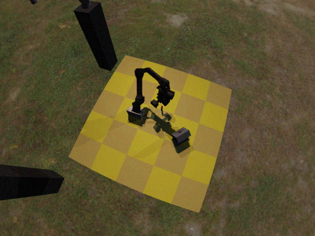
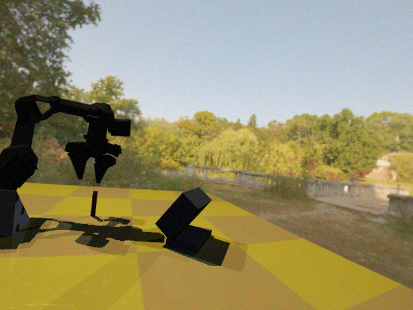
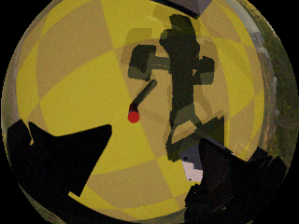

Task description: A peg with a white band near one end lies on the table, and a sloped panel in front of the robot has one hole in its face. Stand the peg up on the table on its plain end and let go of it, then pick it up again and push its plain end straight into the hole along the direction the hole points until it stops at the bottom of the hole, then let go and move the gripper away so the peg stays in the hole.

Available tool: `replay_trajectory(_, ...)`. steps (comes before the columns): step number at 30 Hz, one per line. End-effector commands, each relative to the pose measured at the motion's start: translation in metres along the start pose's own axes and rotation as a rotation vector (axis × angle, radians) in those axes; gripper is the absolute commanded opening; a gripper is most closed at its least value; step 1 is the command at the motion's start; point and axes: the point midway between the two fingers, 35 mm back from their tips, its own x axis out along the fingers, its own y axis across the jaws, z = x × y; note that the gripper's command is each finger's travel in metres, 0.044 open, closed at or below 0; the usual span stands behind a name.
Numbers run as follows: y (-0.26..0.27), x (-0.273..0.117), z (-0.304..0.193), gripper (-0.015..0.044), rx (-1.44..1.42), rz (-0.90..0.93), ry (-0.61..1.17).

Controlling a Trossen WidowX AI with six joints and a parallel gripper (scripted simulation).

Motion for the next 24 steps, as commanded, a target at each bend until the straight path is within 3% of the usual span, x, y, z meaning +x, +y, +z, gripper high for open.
replay_trajectory(1,0.007,-0.005,0.007,0.044,0.025,0.12,0.081)
replay_trajectory(6,0.012,-0.01,0.014,0.044,0.052,0.223,0.129)
replay_trajectory(24,0.016,0.009,0.012,0.044,0.079,0.222,0.132)
